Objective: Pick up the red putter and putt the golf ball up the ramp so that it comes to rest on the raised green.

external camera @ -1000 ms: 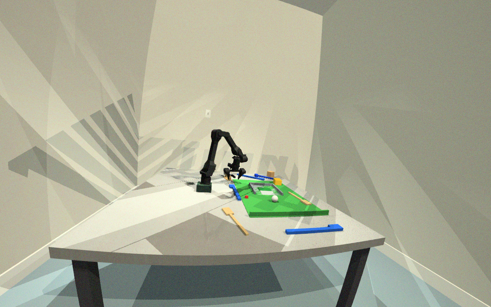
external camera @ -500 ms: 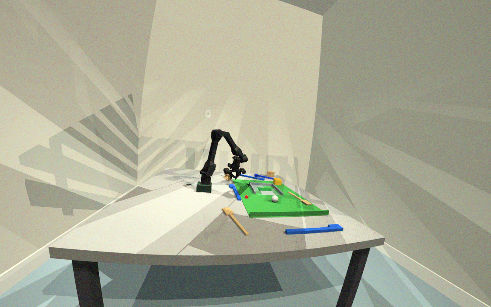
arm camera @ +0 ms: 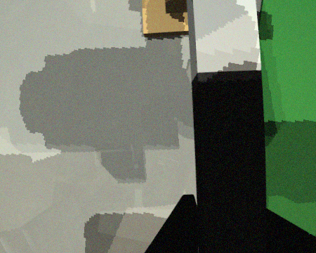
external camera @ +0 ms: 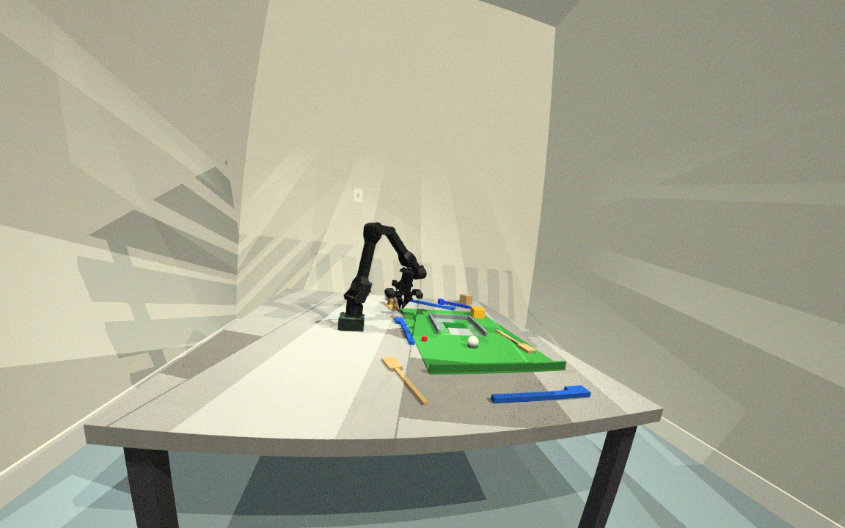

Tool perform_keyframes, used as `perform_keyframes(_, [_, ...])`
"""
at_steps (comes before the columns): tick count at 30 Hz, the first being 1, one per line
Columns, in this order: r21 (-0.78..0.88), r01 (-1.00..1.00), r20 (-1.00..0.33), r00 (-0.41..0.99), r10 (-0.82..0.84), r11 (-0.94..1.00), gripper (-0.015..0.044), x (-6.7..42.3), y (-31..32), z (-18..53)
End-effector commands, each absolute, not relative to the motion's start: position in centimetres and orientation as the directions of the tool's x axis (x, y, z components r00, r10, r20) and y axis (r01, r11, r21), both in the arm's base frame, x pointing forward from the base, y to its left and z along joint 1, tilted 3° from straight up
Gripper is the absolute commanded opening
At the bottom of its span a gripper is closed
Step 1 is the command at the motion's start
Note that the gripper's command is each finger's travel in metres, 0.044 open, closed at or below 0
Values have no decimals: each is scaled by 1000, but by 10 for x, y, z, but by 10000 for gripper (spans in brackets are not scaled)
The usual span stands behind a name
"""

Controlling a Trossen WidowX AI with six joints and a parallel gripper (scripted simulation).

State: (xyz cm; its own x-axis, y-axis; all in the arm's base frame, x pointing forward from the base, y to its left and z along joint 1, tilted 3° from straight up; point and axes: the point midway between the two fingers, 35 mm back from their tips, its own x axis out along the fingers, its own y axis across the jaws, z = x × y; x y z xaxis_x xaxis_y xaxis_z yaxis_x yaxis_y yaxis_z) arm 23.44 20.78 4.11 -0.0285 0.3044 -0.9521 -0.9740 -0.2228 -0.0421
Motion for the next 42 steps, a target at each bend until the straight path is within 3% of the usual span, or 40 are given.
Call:
perform_keyframes(1, [-60,-973,-948,-15,316,-225,0,238,210,63])
perform_keyframes(12, [-59,-973,-949,-16,316,-225,0,233,204,133])
perform_keyframes(19, [-52,-977,-953,-14,304,-206,0,237,200,129])
perform_keyframes(42, [-19,-945,-969,98,227,327,0,303,92,132])
